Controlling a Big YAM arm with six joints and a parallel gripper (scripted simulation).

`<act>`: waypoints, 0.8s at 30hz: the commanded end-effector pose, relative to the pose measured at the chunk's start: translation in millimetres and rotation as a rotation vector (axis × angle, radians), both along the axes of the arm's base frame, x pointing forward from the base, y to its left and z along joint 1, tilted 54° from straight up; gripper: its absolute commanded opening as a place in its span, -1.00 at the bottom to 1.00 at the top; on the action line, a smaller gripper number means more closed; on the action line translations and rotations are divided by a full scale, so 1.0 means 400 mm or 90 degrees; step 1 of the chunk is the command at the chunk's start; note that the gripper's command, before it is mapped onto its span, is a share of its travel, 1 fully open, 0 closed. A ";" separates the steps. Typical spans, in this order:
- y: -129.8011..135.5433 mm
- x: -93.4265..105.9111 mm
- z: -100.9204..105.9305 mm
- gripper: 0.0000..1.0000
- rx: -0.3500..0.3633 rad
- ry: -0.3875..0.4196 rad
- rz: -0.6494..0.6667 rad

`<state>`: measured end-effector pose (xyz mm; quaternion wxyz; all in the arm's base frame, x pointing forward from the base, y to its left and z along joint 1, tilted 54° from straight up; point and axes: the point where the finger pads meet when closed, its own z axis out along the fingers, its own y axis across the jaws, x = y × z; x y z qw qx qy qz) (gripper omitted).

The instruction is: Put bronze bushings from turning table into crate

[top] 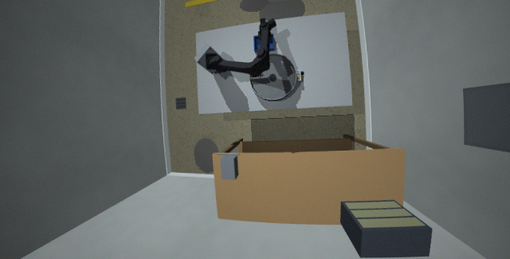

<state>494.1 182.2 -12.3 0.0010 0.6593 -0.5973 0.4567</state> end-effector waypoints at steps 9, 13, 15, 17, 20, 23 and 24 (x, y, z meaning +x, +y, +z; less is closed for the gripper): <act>0.033 -0.038 0.060 -0.60 0.016 -0.015 -0.021; 0.094 -0.059 0.089 -0.60 0.025 -0.024 0.006; 0.087 -0.055 0.090 -0.60 0.025 -0.025 0.001; 0.083 -0.055 0.087 -0.60 0.024 -0.023 -0.001; 0.083 -0.055 0.084 -0.60 0.023 -0.022 -0.001; 0.083 -0.055 0.084 -0.60 0.023 -0.022 -0.001; 0.083 -0.055 0.084 -0.60 0.023 -0.022 -0.001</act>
